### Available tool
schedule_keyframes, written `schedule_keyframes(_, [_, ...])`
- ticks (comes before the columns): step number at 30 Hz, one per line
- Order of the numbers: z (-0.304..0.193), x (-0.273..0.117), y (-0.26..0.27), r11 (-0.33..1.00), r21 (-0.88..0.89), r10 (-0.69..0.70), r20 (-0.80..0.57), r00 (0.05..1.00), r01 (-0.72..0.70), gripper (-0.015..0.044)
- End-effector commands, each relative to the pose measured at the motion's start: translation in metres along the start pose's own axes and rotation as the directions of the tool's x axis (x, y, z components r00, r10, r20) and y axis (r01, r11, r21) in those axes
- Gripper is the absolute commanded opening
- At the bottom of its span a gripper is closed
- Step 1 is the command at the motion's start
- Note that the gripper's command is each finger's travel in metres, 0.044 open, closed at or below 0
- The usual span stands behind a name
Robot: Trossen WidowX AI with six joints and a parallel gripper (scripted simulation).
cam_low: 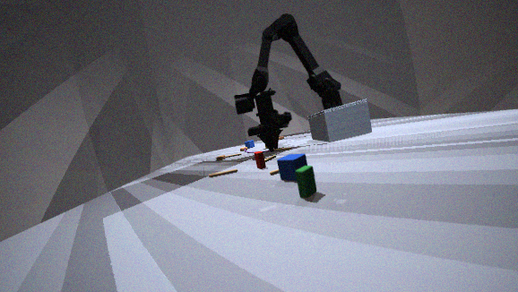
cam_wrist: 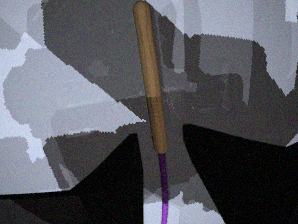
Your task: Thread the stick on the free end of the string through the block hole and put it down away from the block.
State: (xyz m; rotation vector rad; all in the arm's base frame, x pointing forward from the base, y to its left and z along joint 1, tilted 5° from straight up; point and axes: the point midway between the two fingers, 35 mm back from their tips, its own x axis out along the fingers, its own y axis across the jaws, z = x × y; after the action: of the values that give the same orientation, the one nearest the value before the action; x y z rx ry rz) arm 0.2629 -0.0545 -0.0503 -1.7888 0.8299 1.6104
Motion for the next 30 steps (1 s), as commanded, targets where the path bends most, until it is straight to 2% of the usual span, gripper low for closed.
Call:
schedule_keyframes(1, [0.0,0.0,0.0,1.0,0.0,0.0,0.0,1.0,0.0,0.0098])
schedule_keyframes(5, [0.0,0.0,0.0,1.0,0.0,0.0,0.0,1.0,0.0,0.0])
schedule_keyframes(30, [-0.001,-0.019,-0.001,1.0,0.0,0.0,0.0,1.0,0.0,0.0])
